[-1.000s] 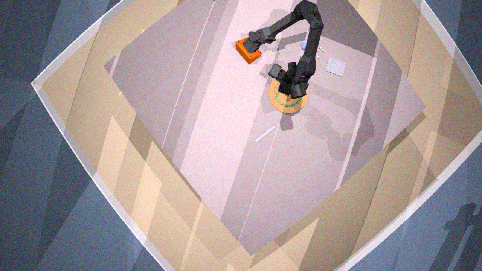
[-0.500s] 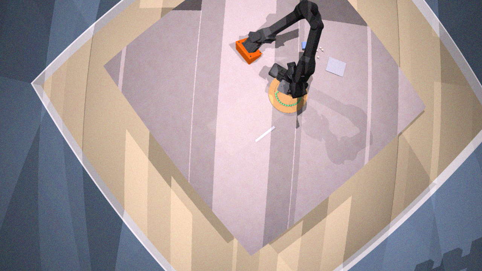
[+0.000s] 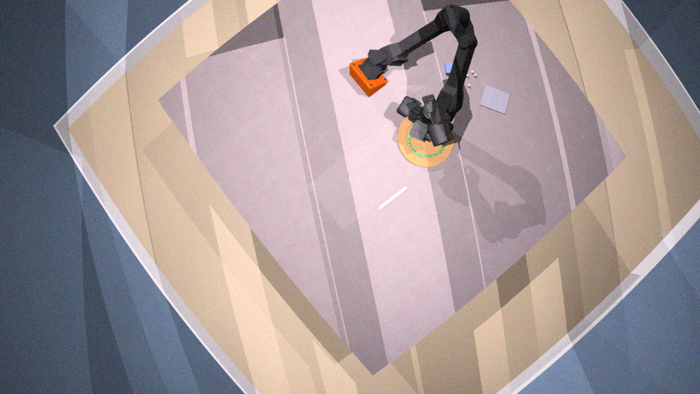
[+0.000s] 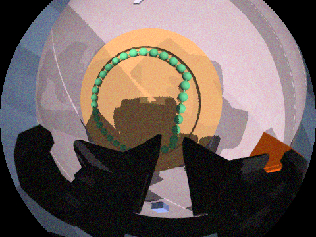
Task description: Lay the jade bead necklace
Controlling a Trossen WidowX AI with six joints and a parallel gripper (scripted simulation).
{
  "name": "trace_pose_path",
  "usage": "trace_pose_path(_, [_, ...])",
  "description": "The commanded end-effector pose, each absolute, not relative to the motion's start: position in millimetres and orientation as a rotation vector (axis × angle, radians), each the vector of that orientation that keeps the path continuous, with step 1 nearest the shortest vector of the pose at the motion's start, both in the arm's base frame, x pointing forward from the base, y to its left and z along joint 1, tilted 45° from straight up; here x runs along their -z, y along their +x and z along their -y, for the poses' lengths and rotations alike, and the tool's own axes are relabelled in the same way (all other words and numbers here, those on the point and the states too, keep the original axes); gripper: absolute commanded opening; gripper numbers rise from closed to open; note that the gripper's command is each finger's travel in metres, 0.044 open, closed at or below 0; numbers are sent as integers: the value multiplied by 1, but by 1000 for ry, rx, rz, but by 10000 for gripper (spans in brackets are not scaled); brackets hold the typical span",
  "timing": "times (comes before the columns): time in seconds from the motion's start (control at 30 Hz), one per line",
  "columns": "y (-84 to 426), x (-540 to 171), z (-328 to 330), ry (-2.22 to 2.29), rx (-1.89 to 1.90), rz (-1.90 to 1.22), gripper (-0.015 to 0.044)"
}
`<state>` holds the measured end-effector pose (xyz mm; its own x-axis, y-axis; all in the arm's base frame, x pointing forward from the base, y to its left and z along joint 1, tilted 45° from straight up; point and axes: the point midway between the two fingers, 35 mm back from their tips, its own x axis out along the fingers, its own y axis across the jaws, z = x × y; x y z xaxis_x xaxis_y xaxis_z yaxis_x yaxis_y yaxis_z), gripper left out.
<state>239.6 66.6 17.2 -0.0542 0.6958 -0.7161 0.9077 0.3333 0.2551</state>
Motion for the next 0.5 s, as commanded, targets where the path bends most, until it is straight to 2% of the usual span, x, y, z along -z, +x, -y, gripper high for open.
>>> trace_pose_path(0.0, [237,-13,-71,1431,345,-1817,120])
trace_pose_path(0.1, [237,-12,-72,1431,345,-1817,120])
trace_pose_path(0.27, [238,-14,-70,1424,339,-1812,0])
trace_pose_path(0.47, [238,-14,-70,1424,339,-1812,0])
